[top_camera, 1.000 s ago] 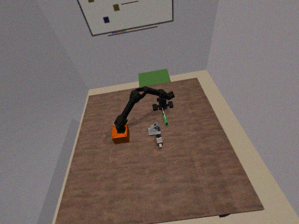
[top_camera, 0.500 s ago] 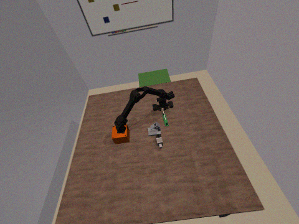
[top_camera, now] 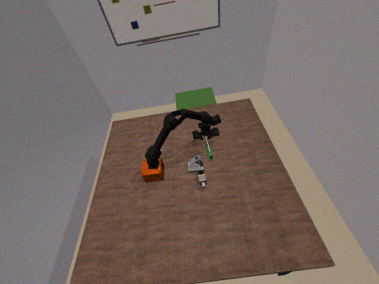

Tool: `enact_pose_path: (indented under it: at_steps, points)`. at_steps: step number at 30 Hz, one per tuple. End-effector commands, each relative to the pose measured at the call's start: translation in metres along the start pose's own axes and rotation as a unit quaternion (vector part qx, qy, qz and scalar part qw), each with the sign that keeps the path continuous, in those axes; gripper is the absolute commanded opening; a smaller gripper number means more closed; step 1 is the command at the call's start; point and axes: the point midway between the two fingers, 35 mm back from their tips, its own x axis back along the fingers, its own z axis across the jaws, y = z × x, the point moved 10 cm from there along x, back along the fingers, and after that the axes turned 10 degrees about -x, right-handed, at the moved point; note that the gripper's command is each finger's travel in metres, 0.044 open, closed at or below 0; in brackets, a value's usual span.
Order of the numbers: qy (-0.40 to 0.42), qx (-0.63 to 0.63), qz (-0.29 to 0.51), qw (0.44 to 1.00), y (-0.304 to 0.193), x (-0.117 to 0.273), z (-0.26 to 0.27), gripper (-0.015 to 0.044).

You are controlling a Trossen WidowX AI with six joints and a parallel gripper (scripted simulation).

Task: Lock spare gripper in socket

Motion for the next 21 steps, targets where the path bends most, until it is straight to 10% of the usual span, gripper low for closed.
enact_pose_path:
  at_steps: [1, 21]
  points:
    - [-0.001, 0.0, -0.001, 1.0, 0.002, 0.01, 0.001, 0.02]
    - [0.021, -0.004, 0.012, 1.0, 0.005, 0.042, 0.008, 0.02]
